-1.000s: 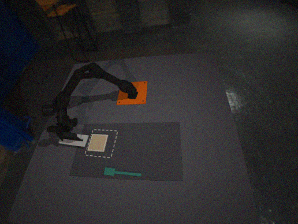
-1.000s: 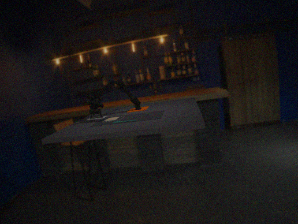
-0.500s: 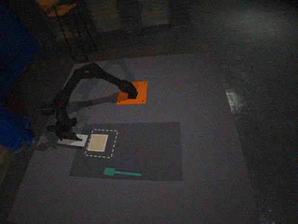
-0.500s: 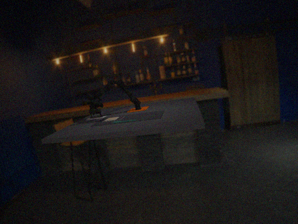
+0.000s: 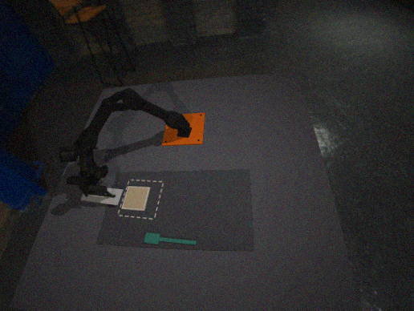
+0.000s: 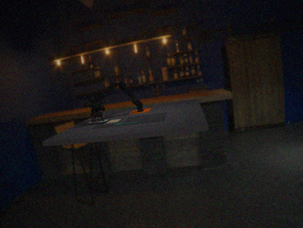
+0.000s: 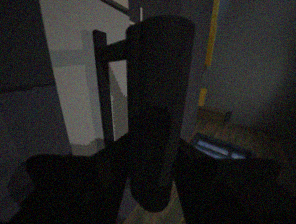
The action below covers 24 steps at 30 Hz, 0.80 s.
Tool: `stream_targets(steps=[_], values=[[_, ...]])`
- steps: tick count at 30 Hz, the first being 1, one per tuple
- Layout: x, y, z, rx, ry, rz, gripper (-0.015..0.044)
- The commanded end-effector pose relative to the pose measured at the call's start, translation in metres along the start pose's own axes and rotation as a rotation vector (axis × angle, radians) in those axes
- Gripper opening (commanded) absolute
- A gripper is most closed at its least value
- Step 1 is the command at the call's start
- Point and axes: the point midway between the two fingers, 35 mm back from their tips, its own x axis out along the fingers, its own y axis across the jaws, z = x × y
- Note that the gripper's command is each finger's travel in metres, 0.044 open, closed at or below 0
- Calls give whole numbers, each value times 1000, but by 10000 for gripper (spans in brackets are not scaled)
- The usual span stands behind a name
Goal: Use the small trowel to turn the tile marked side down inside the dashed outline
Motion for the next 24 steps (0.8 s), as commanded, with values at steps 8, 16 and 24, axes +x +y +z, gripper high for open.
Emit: stream_targets(steps=[8,16,24], values=[[10,10,1,-10,-3,-13,0],[13,14,3,-9,-3,-13,0],[13,15,16,-8,-4,-13,0]])
